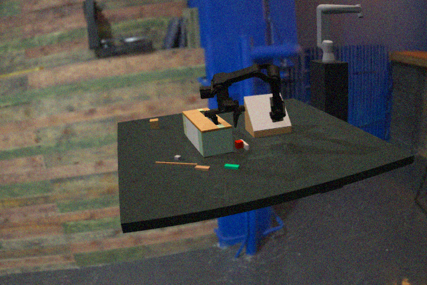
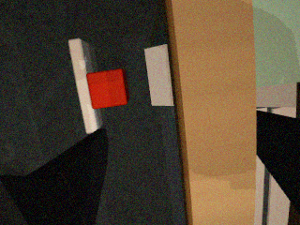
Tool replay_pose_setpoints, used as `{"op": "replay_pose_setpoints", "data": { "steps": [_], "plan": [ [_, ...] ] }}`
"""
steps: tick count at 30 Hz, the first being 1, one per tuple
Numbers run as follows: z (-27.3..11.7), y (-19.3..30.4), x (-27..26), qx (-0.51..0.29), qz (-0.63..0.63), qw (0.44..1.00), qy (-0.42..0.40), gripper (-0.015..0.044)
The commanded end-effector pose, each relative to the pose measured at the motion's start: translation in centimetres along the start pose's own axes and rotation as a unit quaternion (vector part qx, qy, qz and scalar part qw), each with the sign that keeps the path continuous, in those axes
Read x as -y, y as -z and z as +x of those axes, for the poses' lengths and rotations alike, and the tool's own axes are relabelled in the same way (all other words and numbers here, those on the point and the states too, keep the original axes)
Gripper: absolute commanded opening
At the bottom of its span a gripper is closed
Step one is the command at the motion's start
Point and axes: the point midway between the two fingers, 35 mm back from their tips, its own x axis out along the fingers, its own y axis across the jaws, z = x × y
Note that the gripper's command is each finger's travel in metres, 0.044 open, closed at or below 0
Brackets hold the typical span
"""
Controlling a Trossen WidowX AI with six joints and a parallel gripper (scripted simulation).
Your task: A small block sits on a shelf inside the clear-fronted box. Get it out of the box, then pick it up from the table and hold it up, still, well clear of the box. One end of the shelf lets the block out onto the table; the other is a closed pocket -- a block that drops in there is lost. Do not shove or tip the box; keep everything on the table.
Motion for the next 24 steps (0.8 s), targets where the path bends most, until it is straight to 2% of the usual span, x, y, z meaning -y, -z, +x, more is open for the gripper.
{"op": "replay_pose_setpoints", "data": {
  "steps": [1, 6, 9, 11, 13, 16, 20, 24],
  "plan": [
    [-1.8, 2.9, 0.6, -0.008, 0.007, 1.000, 0.005, 0.0400],
    [-6.9, 10.3, 0.3, -0.007, 0.021, 1.000, 0.013, 0.0400],
    [-8.6, 12.8, -0.5, -0.001, 0.024, 1.000, 0.016, 0.0400],
    [-7.7, 11.3, 0.1, -0.006, 0.027, 0.999, 0.021, 0.0400],
    [-7.7, 11.1, 0.1, -0.008, 0.055, 0.998, 0.023, 0.0348],
    [-7.8, 10.1, 0.1, -0.013, 0.174, 0.984, 0.032, 0.0285],
    [-7.9, 8.8, 0.0, -0.017, 0.338, 0.940, 0.049, 0.0285],
    [-7.9, 7.5, -0.1, -0.013, 0.492, 0.868, 0.067, 0.0285]
  ]
}}
